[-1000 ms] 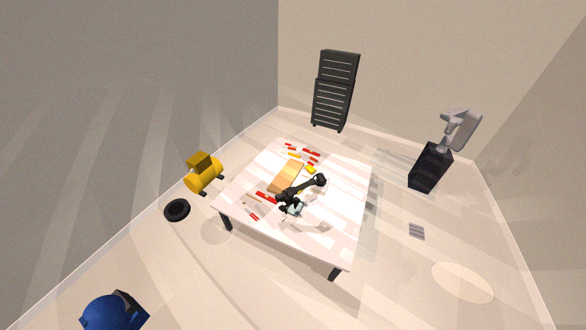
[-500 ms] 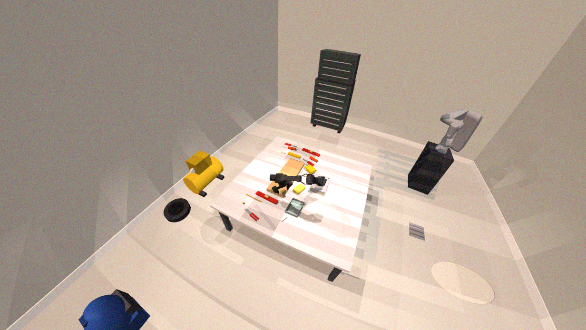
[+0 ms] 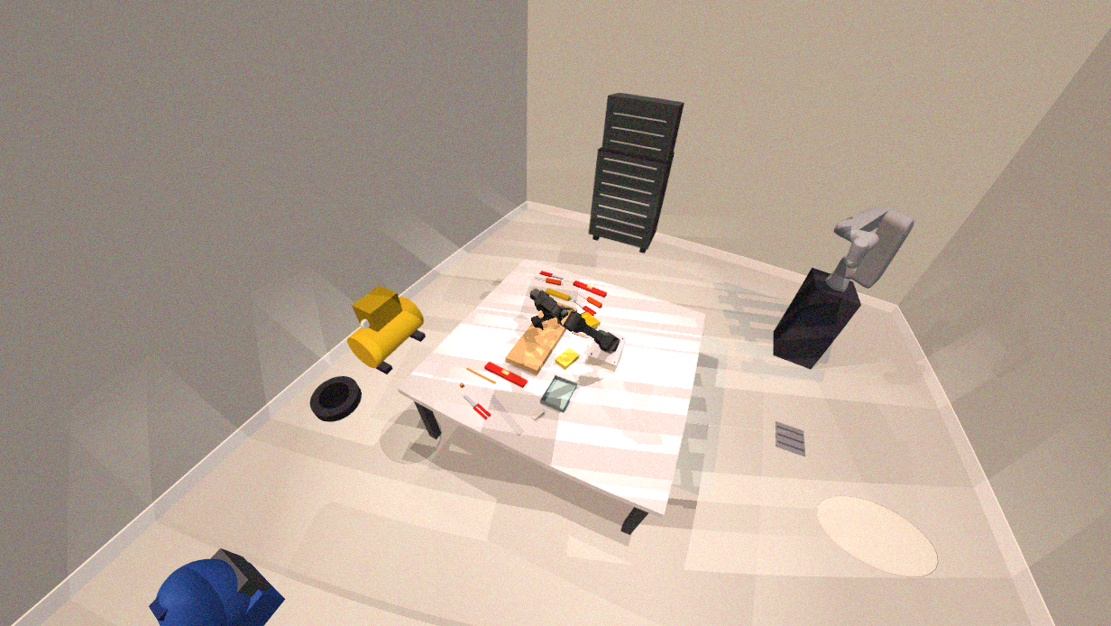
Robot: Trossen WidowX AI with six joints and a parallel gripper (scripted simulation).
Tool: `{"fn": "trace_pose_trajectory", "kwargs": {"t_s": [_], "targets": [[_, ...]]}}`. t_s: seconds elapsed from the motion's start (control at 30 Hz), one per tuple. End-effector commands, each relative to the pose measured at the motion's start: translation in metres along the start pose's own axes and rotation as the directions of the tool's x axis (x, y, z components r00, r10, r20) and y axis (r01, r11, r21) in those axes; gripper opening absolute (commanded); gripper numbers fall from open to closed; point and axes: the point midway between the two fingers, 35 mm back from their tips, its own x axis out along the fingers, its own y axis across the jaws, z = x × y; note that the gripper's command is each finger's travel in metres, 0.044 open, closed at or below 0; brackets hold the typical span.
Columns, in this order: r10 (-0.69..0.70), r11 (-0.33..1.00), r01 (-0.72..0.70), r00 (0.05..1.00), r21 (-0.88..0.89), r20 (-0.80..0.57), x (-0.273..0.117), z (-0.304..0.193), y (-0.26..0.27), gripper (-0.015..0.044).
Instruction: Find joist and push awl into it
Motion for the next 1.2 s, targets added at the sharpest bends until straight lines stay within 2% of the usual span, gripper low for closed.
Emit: {"fn": "trace_pose_trajectory", "kwargs": {"t_s": [0.0, 0.13, 0.27, 0.5, 1.17], "targets": [[-0.002, 0.999, 0.003, 1.000, 0.047, -0.025, 0.004, 0.019, -0.057, 0.0440], [-0.001, 1.000, 0.002, 0.999, 0.021, -0.041, 0.007, 0.029, -0.094, 0.0440], [0.019, 0.999, -0.023, 0.996, -0.047, -0.083, 0.017, 0.035, -0.165, 0.0440], [0.105, 0.979, -0.129, 0.983, -0.158, -0.151, 0.041, 0.015, -0.255, 0.0440], [0.114, 0.976, -0.140, 0.981, -0.166, -0.156, 0.046, 0.011, -0.252, 0.0440]]}}
